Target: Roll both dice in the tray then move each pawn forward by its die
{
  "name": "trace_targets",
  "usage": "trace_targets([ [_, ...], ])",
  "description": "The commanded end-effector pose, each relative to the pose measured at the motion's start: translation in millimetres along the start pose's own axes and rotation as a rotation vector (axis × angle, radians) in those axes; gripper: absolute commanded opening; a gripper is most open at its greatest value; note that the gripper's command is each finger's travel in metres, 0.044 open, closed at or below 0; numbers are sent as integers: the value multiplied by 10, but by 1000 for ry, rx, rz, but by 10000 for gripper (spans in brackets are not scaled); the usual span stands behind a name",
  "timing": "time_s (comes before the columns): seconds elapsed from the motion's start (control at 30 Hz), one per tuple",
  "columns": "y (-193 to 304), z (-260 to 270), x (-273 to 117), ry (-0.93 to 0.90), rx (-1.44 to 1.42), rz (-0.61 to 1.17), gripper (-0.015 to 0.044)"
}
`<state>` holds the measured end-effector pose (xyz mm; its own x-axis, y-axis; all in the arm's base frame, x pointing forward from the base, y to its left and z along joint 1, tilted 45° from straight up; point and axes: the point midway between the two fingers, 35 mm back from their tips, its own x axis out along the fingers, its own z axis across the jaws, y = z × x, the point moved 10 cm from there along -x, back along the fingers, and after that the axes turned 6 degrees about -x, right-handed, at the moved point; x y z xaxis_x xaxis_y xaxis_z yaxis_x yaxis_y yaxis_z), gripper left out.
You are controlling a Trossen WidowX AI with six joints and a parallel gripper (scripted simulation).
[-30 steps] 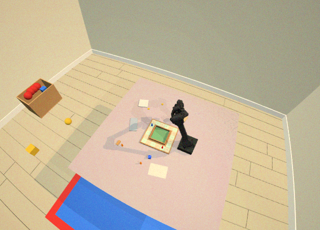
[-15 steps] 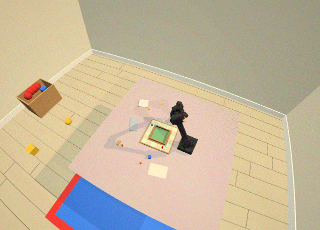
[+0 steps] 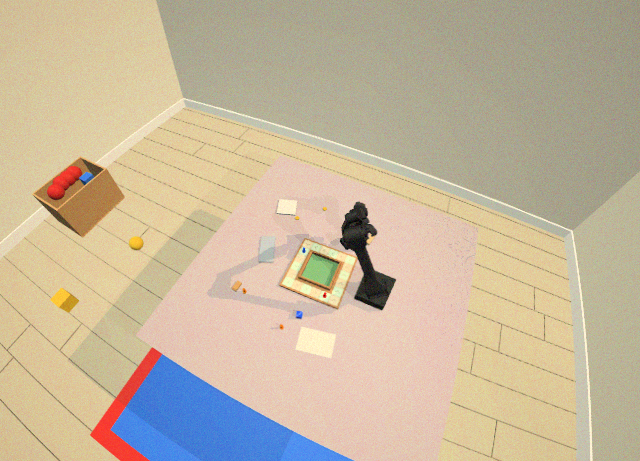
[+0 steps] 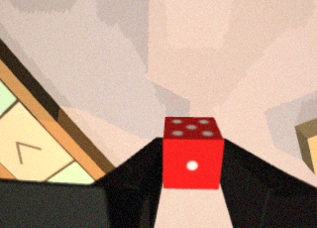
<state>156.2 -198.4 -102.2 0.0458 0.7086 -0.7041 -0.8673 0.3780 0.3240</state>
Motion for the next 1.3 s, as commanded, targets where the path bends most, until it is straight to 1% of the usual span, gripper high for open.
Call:
trace_targets([
  [0.0, -70, -5, -314, 20, -14, -25, 0],
  [0.27, -35, 37, -985, 21, -13, -25, 0],
  [0.33, -15, 50, -1098, 20, -13, -24, 0],
  [0.53, -35, 126, -1111, 25, 19, -25, 0],
  [1.27, -194, 1235, -977, 37, 494, -54, 0],
])
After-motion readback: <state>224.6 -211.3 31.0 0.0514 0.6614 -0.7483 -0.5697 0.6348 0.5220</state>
